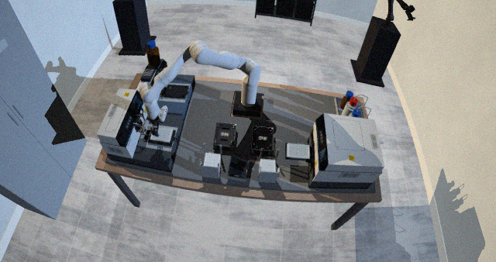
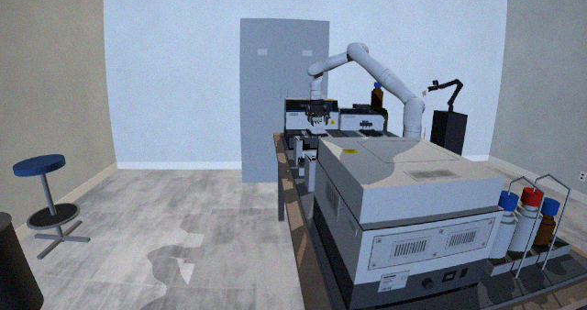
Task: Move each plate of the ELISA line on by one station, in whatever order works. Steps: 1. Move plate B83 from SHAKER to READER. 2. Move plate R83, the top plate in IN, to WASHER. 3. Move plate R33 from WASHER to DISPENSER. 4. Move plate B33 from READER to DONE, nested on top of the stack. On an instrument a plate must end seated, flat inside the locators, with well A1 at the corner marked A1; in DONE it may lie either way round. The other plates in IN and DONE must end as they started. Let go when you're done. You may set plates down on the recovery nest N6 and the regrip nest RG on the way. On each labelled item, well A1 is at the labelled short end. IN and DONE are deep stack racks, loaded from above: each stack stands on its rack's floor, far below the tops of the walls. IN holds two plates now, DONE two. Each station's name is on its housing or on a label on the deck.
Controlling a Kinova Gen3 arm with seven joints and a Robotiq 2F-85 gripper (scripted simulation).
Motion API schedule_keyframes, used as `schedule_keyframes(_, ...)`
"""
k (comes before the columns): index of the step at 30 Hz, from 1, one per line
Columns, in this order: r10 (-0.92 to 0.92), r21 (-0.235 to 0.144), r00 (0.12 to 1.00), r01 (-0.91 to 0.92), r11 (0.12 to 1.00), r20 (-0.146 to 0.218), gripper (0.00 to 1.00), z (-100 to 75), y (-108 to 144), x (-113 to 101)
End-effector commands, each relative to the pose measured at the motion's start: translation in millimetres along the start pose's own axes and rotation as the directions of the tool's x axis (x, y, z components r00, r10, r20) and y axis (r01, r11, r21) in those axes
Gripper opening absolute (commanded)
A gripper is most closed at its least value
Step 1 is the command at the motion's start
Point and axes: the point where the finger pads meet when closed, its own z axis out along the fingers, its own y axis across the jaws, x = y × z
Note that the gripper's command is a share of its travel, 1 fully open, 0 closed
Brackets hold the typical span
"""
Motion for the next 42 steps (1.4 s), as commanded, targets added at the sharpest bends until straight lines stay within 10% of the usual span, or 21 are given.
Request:
schedule_keyframes(1, 0.000, -0.002, 1.000, 0.000, 1.000, 0.002, 1.00, 2.7, 0.5, -0.4)
schedule_keyframes(42, 0.000, -0.002, 1.000, 0.000, 1.000, 0.002, 1.00, 27.6, 1.5, -0.5)
